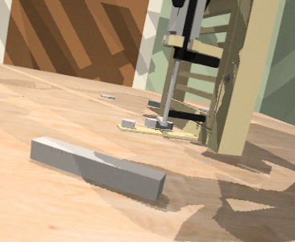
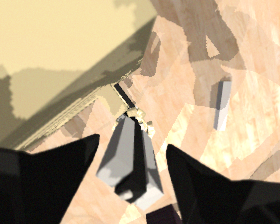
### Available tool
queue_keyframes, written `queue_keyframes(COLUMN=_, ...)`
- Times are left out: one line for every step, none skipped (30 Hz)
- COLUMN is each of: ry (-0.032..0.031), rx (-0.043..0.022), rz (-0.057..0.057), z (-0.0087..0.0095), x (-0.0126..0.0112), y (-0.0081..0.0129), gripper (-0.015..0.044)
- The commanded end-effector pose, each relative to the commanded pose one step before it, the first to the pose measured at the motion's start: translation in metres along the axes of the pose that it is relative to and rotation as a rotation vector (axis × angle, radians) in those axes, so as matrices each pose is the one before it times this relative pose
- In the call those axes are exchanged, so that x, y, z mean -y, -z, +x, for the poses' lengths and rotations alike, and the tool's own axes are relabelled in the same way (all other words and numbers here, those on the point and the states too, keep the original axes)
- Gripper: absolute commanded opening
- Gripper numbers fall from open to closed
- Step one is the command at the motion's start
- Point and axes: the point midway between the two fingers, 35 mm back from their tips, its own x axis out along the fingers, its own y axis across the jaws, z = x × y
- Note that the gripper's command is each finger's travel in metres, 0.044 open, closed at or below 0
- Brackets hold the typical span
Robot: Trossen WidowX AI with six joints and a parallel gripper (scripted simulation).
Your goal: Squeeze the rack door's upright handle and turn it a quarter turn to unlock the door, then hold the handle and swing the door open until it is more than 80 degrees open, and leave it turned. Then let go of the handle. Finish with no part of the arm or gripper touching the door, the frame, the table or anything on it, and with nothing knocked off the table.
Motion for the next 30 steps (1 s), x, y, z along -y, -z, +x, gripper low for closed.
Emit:
queue_keyframes(ry=-0.00124, rx=-0.00243, rz=-0.1816, z=0.00035, x=-0.00062, y=0.00048, gripper=0.0291)
queue_keyframes(ry=0.0, rx=0.0, rz=-0.0495, z=0.0, x=0.0, y=0.0, gripper=0.0291)
queue_keyframes(ry=0.0, rx=0.0, rz=-0.0495, z=0.0, x=0.0, y=0.0, gripper=0.0291)
queue_keyframes(ry=0.0, rx=0.0, rz=-0.0495, z=0.0, x=0.0, y=0.0, gripper=0.0291)
queue_keyframes(ry=0.0, rx=0.0, rz=-0.0495, z=0.0, x=0.0, y=0.0, gripper=0.0291)
queue_keyframes(ry=0.0, rx=0.0, rz=-0.0495, z=0.0, x=0.0, y=0.0, gripper=0.0291)
queue_keyframes(ry=0.0, rx=0.0, rz=-0.0495, z=0.0, x=0.0, y=0.0, gripper=0.0291)
queue_keyframes(ry=0.0, rx=0.0, rz=-0.0495, z=0.0, x=0.0, y=0.0, gripper=0.0291)
queue_keyframes(ry=0.0, rx=0.0, rz=-0.0495, z=0.0, x=0.0, y=0.0, gripper=0.0291)
queue_keyframes(ry=0.0, rx=0.0, rz=-0.0495, z=0.0, x=0.0, y=0.0, gripper=0.0291)
queue_keyframes(ry=0.0, rx=0.0, rz=-0.0495, z=0.0, x=0.0, y=0.0, gripper=0.0291)
queue_keyframes(ry=0.0, rx=0.0, rz=-0.0495, z=0.0, x=0.0, y=0.0, gripper=0.0291)
queue_keyframes(ry=0.0, rx=0.0, rz=-0.0495, z=0.0, x=0.0, y=0.0, gripper=0.0291)
queue_keyframes(ry=0.0, rx=0.0, rz=-0.0495, z=0.0, x=0.0, y=0.0, gripper=0.0291)
queue_keyframes(ry=0.0, rx=0.0, rz=-0.0495, z=0.0, x=0.0, y=0.0, gripper=0.0291)
queue_keyframes(ry=0.0, rx=0.0, rz=-0.0495, z=0.0, x=0.0, y=0.0, gripper=0.0291)
queue_keyframes(ry=0.0, rx=0.0, rz=-0.0495, z=0.0, x=0.0, y=0.0, gripper=0.0291)
queue_keyframes(ry=0.0, rx=0.0, rz=-0.0495, z=0.0, x=0.0, y=0.0, gripper=0.0291)
queue_keyframes(ry=0.0, rx=0.0, rz=-0.0495, z=0.0, x=0.0, y=0.0, gripper=0.0291)
queue_keyframes(ry=0.0, rx=0.0, rz=-0.0495, z=0.0, x=0.0, y=0.0, gripper=0.0291)
queue_keyframes(ry=0.0, rx=0.0, rz=-0.0495, z=0.0, x=0.0, y=0.0, gripper=0.0291)
queue_keyframes(ry=0.0, rx=0.0, rz=-0.0496, z=0.0, x=0.0, y=0.0, gripper=0.0291)
queue_keyframes(ry=0.0, rx=0.0, rz=-0.0496, z=0.0, x=0.0, y=0.0, gripper=0.0291)
queue_keyframes(ry=0.0, rx=0.0, rz=-0.0495, z=0.0, x=0.0, y=0.0, gripper=0.0291)
queue_keyframes(ry=0.0, rx=0.0, rz=-0.0496, z=0.0, x=0.0, y=0.0, gripper=0.0291)
queue_keyframes(ry=0.0, rx=0.0, rz=-0.0496, z=0.0, x=0.0, y=0.0, gripper=0.0291)
queue_keyframes(ry=0.0, rx=0.0, rz=-0.0496, z=0.0, x=0.0, y=0.0, gripper=0.0291)
queue_keyframes(ry=0.0, rx=0.0, rz=-0.0496, z=0.0, x=0.0, y=0.0, gripper=0.0291)
queue_keyframes(ry=0.0, rx=0.0, rz=-0.0496, z=0.0, x=0.0, y=0.0, gripper=0.0291)
queue_keyframes(ry=0.0, rx=0.0, rz=-0.0496, z=0.0, x=0.0, y=0.0, gripper=0.0291)
